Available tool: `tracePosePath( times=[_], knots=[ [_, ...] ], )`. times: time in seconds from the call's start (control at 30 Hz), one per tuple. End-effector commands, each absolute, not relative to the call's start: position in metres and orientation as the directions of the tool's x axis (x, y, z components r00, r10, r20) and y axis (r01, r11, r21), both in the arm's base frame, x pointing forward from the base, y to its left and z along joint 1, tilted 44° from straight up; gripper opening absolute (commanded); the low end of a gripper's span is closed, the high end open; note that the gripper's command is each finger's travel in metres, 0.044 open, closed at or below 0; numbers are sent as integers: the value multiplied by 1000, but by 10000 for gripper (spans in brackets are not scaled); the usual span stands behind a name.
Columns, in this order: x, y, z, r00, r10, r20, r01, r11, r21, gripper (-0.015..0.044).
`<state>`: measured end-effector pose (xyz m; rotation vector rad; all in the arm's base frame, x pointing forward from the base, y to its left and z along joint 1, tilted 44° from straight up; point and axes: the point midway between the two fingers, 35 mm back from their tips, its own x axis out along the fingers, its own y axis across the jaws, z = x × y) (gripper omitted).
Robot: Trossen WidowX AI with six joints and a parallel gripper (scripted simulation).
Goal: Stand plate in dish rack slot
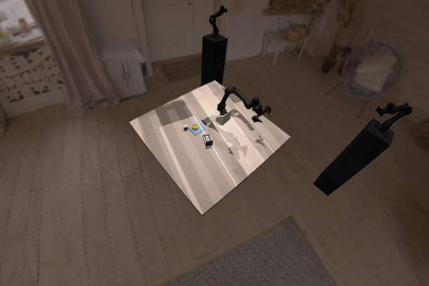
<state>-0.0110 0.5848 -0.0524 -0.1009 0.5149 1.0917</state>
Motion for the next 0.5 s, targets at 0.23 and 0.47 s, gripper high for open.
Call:
tracePosePath(
  times=[0.23, 0.47],
  knots=[
    [62, 573, -41, 443, 748, -494, -810, 570, 138, 400],
    [147, 542, -25, 564, 592, -576, -703, 710, 40, 400]
  ],
)
